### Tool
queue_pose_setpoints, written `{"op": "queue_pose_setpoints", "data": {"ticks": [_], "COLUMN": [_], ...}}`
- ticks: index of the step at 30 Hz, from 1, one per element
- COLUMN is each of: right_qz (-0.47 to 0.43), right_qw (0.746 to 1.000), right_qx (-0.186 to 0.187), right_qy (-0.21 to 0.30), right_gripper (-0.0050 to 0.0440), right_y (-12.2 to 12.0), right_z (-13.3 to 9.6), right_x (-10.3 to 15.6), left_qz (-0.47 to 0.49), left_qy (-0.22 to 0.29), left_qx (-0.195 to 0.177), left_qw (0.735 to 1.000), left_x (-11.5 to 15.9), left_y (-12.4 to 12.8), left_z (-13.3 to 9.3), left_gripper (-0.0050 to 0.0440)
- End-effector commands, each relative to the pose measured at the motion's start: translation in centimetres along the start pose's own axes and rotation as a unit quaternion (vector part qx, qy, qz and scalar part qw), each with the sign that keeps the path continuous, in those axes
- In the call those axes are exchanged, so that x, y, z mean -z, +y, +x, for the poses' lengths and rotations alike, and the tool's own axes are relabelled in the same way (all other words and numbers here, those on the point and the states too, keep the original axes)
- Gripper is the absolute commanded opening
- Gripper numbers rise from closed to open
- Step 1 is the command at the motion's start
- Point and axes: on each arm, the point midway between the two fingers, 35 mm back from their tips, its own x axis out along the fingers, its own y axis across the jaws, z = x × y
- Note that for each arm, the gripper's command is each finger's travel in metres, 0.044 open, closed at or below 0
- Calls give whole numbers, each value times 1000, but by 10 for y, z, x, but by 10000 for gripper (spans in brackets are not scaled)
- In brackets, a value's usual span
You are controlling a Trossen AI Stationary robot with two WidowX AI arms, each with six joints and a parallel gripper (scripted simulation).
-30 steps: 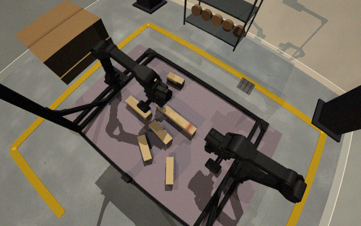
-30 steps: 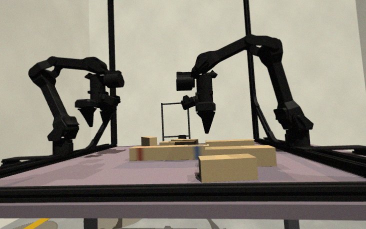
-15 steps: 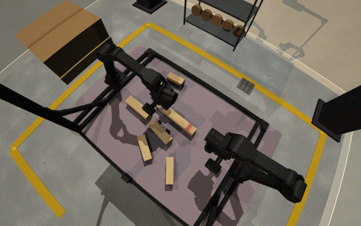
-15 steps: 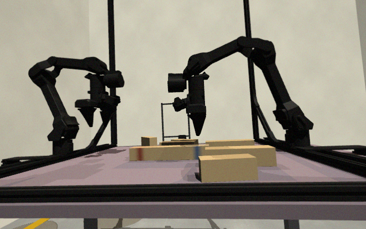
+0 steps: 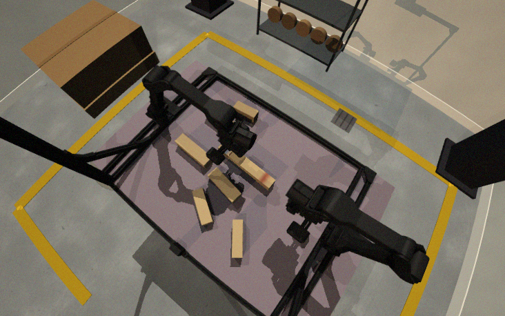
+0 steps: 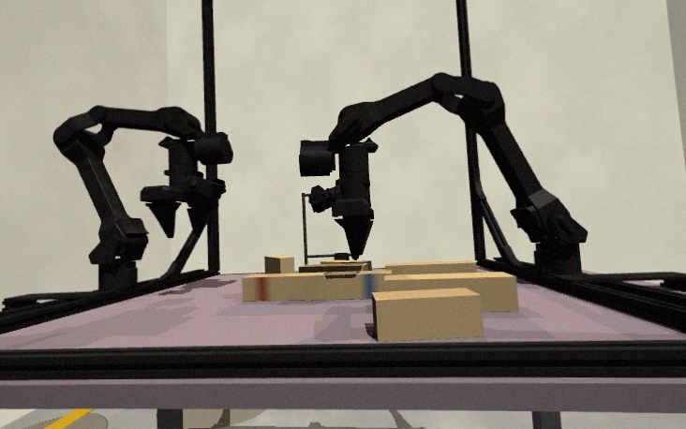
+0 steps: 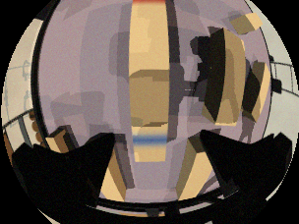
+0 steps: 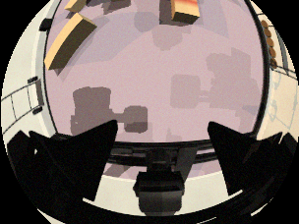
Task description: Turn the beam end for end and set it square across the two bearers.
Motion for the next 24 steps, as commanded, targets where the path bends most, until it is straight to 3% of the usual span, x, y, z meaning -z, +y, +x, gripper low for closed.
{"op": "queue_pose_setpoints", "data": {"ticks": [1,18,24], "right_qz": [3,3,3], "right_qw": [1000,1000,1000], "right_qx": [1,1,1], "right_qy": [1,1,1], "right_gripper": [440,440,440], "right_y": [0,0,0], "right_z": [0,0,0], "right_x": [1,1,1], "left_qz": [2,2,3], "left_qy": [5,5,5], "left_qx": [1,1,1], "left_qw": [1000,1000,1000], "left_x": [-5,-27,-28], "left_y": [2,8,8], "left_z": [5,17,36], "left_gripper": [440,440,440]}}
